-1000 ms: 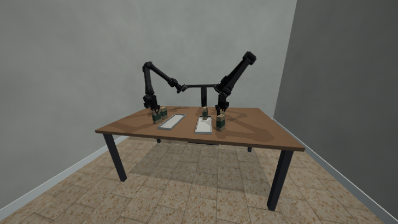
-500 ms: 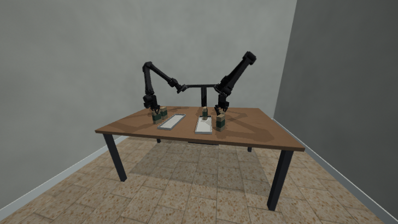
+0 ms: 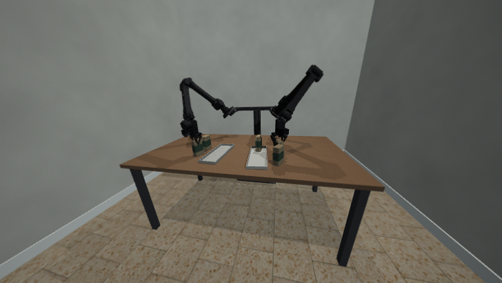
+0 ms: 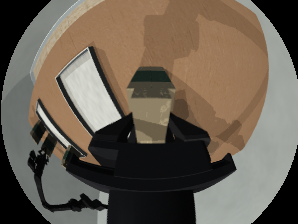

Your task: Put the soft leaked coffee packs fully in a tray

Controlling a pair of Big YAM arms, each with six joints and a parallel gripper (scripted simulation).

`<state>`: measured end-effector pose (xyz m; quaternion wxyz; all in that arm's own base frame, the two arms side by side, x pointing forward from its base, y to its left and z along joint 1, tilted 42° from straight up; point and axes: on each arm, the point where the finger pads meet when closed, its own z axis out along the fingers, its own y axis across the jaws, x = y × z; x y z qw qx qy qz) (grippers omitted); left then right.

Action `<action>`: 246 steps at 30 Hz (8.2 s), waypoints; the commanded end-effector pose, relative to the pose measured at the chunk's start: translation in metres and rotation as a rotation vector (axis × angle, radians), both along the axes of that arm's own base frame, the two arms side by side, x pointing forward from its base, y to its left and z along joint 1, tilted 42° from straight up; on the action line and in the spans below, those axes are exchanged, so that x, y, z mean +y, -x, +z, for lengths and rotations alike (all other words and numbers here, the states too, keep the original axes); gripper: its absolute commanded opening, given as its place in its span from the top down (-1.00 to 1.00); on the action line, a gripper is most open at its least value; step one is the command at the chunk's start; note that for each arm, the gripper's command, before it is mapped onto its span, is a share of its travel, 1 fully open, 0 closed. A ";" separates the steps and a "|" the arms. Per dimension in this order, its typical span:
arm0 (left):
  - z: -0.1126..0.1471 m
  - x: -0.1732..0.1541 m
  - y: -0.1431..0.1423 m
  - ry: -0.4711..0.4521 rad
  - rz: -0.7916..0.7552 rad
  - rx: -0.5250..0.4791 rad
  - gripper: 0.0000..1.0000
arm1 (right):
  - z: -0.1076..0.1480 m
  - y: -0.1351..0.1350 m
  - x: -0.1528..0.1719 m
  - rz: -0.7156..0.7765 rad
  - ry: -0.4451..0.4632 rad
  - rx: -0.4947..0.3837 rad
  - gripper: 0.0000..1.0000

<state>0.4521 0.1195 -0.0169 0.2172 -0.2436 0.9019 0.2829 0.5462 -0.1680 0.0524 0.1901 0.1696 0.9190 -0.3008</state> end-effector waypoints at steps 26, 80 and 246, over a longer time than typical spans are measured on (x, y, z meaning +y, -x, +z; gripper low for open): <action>0.056 -0.044 0.026 -0.003 0.018 0.018 -0.52 | 0.062 0.003 0.046 0.020 0.003 -0.048 0.55; 0.069 -0.052 0.013 -0.001 -0.008 -0.020 -0.52 | 0.014 -0.010 0.092 0.021 0.001 -0.024 0.55; 0.069 -0.052 0.013 -0.001 -0.008 -0.020 -0.52 | -0.081 -0.045 0.141 0.020 -0.005 -0.052 0.55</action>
